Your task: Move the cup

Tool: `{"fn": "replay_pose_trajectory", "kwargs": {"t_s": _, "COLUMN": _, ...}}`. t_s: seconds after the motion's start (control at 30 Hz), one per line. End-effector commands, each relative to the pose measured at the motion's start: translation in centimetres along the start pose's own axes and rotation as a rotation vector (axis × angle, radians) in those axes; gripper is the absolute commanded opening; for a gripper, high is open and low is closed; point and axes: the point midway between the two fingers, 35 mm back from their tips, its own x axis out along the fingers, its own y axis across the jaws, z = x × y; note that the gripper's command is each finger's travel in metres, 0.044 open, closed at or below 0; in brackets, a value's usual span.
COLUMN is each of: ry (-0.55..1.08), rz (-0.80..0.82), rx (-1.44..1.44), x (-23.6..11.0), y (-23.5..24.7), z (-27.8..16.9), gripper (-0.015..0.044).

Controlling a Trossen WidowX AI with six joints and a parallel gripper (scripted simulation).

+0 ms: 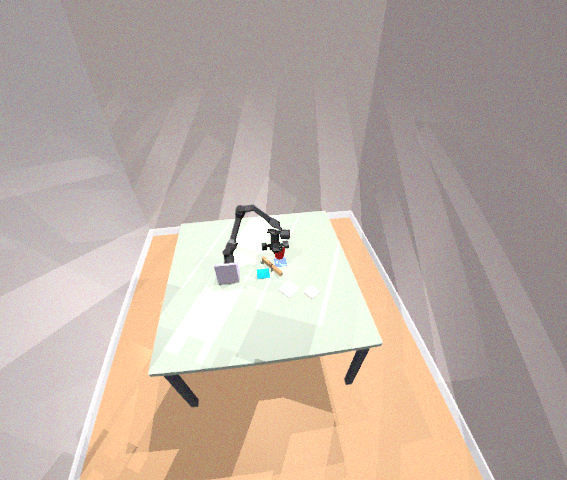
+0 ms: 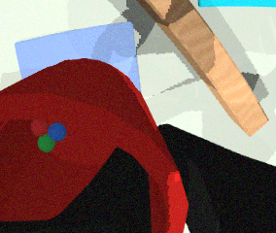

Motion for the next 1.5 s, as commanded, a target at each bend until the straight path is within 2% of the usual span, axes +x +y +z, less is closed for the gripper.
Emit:
{"fn": "replay_pose_trajectory", "kwargs": {"t_s": 0.0, "ry": -0.001, "rz": 0.002, "rx": -0.001, "x": 0.0, "y": -0.2, "z": 0.2, "gripper": 0.0}}
{"fn": "replay_pose_trajectory", "kwargs": {"t_s": 1.47, "ry": -0.008, "rz": -0.001, "rx": -0.002, "x": -0.4, "y": -8.5, "z": 6.0, "gripper": 0.0}}
